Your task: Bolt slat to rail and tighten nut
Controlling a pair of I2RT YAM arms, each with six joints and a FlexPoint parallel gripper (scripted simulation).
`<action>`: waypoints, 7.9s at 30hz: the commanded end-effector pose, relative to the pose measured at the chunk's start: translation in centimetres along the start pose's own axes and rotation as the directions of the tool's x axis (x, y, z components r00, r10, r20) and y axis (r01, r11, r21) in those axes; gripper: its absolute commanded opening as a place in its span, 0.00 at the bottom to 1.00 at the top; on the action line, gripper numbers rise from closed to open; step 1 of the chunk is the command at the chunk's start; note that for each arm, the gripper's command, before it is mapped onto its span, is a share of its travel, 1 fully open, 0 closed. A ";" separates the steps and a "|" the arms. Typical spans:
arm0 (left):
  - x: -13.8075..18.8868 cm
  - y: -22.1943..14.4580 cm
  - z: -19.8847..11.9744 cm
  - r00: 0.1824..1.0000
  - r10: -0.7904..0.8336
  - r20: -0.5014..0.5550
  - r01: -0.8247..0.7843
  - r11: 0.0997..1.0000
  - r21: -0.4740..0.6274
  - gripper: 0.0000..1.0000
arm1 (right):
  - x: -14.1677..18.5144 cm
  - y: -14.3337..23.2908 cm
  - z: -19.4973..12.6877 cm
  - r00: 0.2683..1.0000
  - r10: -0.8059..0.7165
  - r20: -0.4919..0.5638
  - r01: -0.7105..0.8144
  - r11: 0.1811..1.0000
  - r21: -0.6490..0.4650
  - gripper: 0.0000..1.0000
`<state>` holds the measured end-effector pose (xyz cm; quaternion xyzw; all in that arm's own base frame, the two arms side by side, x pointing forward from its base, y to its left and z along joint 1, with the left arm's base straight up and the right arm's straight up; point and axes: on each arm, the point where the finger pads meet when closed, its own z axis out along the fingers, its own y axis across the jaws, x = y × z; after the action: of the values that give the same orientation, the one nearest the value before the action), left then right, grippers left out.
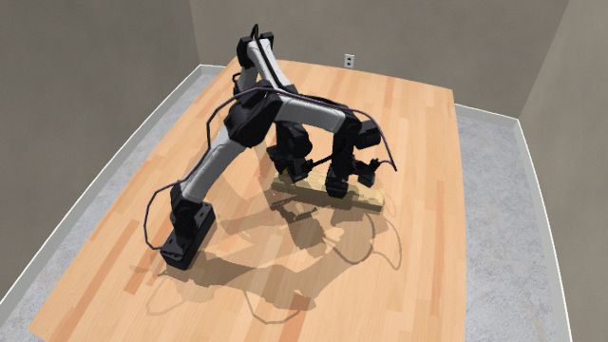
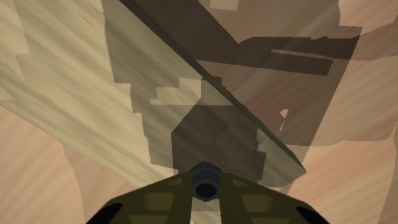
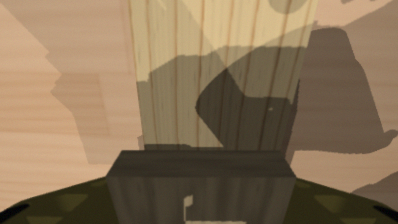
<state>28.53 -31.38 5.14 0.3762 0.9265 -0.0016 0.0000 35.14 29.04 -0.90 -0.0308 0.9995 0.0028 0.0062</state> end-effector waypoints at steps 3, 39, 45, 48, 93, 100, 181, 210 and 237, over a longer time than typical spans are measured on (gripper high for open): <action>-0.1 -0.1 0.2 0.954 0.299 -0.010 -0.299 0.954 0.000 0.14 | -0.3 0.1 -0.5 1.000 0.001 0.013 -0.001 1.000 -0.009 0.67; -0.1 0.0 0.3 0.077 0.997 -0.009 -0.997 0.077 0.015 0.14 | -0.3 0.1 -0.5 1.000 0.001 0.013 -0.001 1.000 -0.009 0.67; -0.1 0.0 0.4 -0.161 0.987 -0.006 -0.987 -0.161 0.018 0.14 | -0.3 0.1 -0.5 1.000 0.001 0.013 -0.001 1.000 -0.009 0.67; -0.1 0.0 0.4 -0.277 0.961 -0.004 -0.961 -0.277 0.018 0.14 | -0.3 0.1 -0.5 1.000 0.001 0.013 -0.001 1.000 -0.009 0.67; -0.2 -0.1 -0.4 -0.398 0.917 -0.005 -0.917 -0.398 -0.010 0.36 | -0.3 0.1 -0.5 1.000 0.001 0.013 -0.001 1.000 -0.009 0.67; 0.0 -0.1 -0.2 -0.398 0.917 -0.003 -0.917 -0.398 -0.003 0.36 | -0.3 0.1 -0.5 1.000 0.001 0.013 -0.001 1.000 -0.009 0.67; -0.2 0.1 -1.3 0.390 -0.921 0.011 0.921 0.390 0.011 0.36 | -0.3 0.1 -0.5 1.000 0.001 0.013 -0.001 1.000 -0.009 0.67; -0.1 0.0 -0.5 0.393 -0.920 0.005 0.920 0.393 0.006 0.36 | -0.3 0.1 -0.5 1.000 0.001 0.013 -0.001 1.000 -0.009 0.67; -0.1 0.0 0.2 0.393 -0.920 0.006 0.920 0.393 0.006 0.36 | -0.3 0.1 -0.5 1.000 0.001 0.013 -0.001 1.000 -0.009 0.67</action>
<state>28.26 -31.28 5.08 -0.1938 0.9810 0.0028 -0.0048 35.14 29.04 -0.90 -0.0308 0.9995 0.0028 0.0062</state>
